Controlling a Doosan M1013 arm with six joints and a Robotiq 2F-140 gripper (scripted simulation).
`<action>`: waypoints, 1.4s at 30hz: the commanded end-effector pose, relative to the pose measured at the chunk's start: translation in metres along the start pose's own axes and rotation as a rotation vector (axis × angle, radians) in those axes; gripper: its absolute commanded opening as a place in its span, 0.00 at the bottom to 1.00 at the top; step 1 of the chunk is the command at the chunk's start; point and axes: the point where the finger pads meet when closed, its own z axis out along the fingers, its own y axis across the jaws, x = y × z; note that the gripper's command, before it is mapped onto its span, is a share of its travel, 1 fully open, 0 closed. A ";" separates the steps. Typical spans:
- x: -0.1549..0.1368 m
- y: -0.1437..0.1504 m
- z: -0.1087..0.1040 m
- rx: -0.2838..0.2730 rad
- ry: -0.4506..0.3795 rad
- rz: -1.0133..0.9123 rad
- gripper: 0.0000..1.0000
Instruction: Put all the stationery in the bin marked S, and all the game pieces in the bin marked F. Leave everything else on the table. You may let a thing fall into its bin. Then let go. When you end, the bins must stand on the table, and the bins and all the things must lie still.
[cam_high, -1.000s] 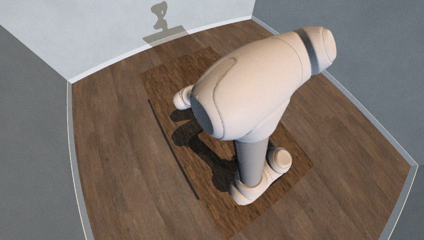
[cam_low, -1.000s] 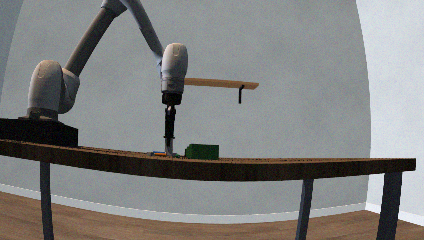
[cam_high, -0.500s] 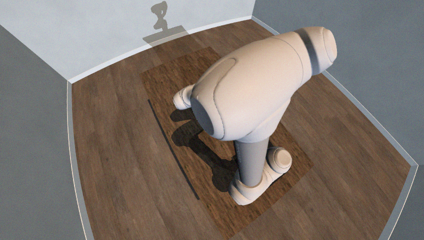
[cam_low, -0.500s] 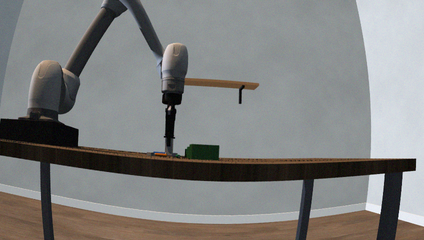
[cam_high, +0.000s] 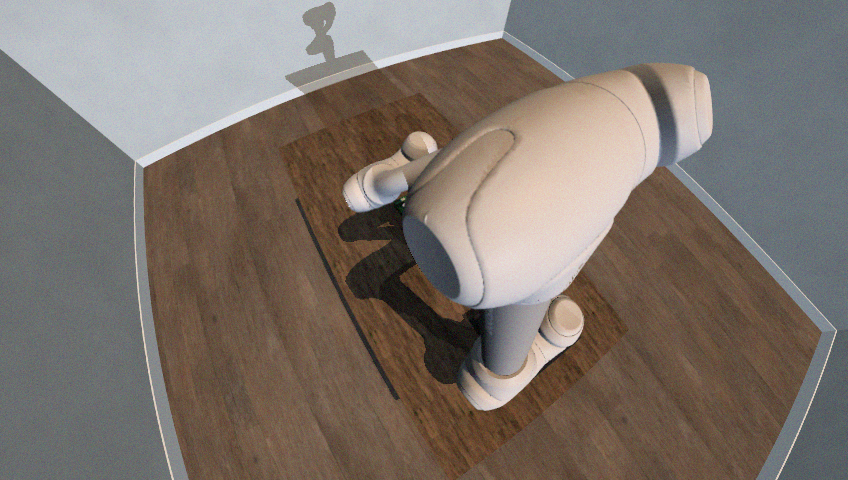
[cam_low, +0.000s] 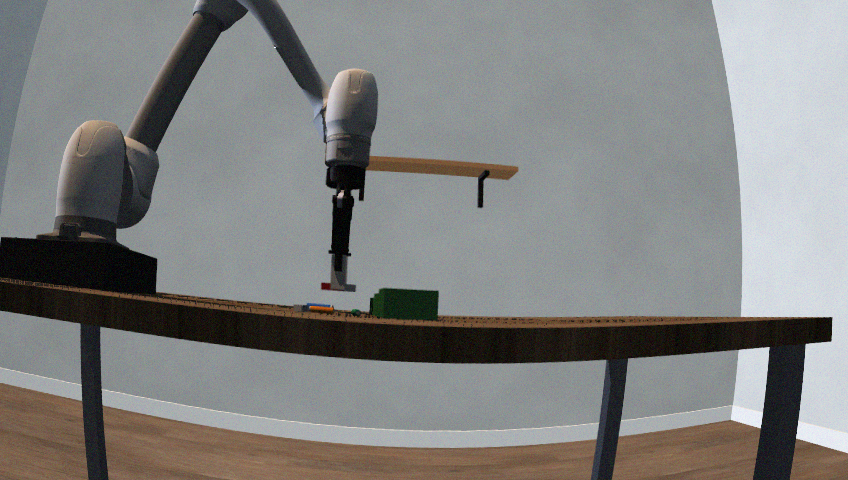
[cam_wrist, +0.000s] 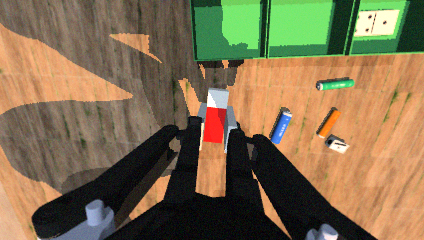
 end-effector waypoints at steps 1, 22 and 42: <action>0.000 0.000 -0.012 0.000 0.000 0.000 0.11; 0.000 0.000 -0.025 0.000 0.000 0.000 0.11; 0.076 0.060 -0.025 0.001 0.000 0.247 0.11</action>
